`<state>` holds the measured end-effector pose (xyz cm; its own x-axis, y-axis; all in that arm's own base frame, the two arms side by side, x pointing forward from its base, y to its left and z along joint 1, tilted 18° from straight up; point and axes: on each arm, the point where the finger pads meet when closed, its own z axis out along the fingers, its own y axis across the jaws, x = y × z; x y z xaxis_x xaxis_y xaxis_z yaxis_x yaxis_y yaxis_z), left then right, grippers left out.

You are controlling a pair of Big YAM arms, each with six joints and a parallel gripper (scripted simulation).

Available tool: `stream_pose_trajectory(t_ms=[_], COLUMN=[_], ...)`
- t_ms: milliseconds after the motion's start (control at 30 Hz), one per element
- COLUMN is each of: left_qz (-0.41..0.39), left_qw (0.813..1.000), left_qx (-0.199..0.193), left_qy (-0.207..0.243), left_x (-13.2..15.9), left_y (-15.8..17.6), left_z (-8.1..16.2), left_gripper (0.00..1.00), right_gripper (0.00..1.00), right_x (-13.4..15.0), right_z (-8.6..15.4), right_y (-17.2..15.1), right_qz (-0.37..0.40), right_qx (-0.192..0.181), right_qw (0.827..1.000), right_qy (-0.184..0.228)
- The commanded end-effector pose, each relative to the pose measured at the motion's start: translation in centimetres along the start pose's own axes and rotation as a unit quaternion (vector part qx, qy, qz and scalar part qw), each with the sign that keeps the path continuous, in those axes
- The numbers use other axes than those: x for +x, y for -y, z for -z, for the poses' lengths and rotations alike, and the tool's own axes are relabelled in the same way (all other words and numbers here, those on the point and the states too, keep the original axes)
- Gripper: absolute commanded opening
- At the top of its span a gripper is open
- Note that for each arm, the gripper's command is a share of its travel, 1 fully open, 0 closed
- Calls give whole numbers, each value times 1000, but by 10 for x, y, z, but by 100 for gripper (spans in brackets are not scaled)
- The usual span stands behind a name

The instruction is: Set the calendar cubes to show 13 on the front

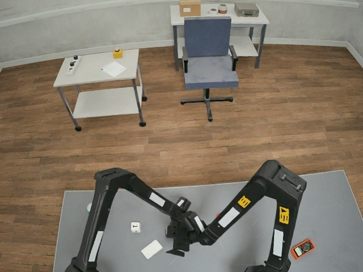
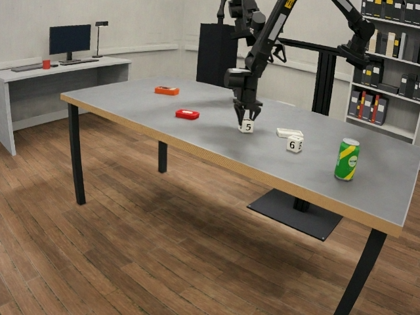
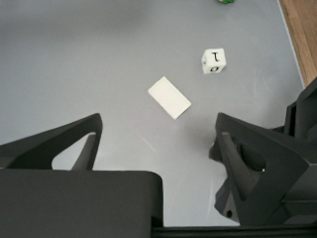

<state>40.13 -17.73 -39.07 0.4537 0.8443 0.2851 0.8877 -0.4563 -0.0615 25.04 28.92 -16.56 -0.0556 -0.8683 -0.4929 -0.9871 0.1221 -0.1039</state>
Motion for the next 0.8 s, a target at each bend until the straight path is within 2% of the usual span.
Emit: stream_pose_trajectory(t_ms=[0,100,133,200,400,433,467,500,533,767], left_qz=[4,3,1,5,1,1,1,4,5,-4], left_qw=[1000,1000,1000,1000,1000,1000,1000,1000,1000,1000], left_qx=[4,3,-1,4,-1,-1,-1,5,-9,8], left_qy=[1,1,0,0,0,0,0,0,1,0], left_x=[4,4,0,0,0,0,0,0,-2,-6], left_y=[1,1,-3,-1,-3,-3,-3,-1,-17,-6], left_z=[-17,-19,-6,-1,1,1,1,2,15,29], left_gripper=[40,40,40,40,40,51,57,68,69,69], right_gripper=[100,100,100,100,100,100,100,100,100,100], right_x=[-6,-6,-6,-6,-6,-6,-6,-6,-6,-6], right_z=[-2,-2,-2,-2,-2,-2,-2,-2,-2,-2], right_y=[8,8,8,8,8,8,8,8,8,8], right_qz=[4,4,4,4,4,4,4,4,4,4], right_qx=[6,6,6,6,6,6,6,6,6,6], right_qw=[1000,1000,1000,1000,1000,1000,1000,1000,1000,1000], right_qy=[6,6,6,6,6,6,6,6,6,6])
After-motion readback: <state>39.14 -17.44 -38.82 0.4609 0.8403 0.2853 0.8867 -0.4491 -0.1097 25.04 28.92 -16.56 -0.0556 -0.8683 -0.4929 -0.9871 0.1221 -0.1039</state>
